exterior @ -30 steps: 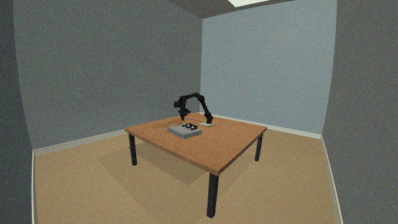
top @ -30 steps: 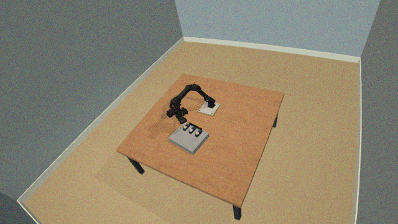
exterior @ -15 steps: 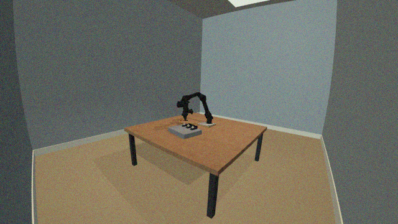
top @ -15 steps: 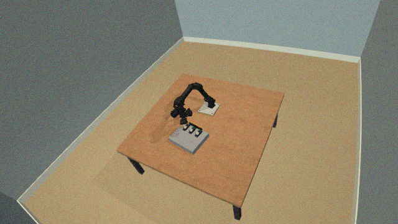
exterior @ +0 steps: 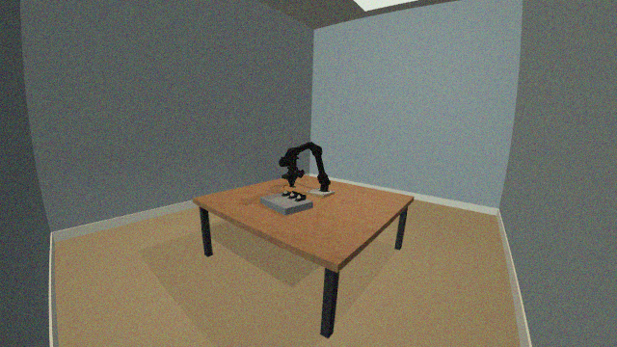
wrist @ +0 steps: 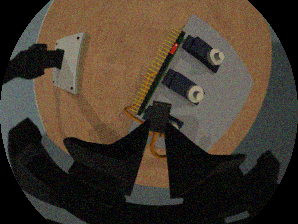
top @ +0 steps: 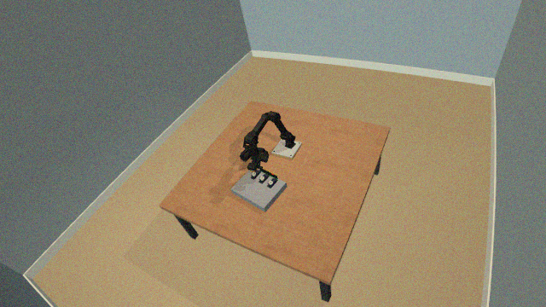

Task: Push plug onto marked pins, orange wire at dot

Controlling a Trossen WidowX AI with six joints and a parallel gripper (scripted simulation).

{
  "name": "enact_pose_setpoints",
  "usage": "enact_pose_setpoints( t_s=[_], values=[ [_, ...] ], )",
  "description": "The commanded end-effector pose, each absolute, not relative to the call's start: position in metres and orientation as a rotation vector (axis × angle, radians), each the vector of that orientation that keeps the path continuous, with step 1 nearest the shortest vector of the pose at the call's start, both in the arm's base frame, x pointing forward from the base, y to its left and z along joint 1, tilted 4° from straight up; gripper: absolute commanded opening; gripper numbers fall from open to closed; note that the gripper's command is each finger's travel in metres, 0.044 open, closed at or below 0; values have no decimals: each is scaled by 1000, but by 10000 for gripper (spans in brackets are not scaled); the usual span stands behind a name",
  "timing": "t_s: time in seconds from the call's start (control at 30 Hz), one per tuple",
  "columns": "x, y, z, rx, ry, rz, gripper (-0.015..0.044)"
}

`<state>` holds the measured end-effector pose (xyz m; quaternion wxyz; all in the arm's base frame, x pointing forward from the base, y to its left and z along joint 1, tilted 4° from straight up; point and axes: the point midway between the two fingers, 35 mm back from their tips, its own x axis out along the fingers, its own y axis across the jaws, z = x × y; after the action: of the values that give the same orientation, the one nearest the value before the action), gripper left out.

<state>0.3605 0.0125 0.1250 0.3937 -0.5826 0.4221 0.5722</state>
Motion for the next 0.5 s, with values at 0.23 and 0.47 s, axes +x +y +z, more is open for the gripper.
enact_pose_setpoints(
  t_s=[0.23,0.47],
  values=[
    [343,35,125,-1222,1246,1193,0],
    [333,47,125,-1069,1334,1038,0]
  ],
)
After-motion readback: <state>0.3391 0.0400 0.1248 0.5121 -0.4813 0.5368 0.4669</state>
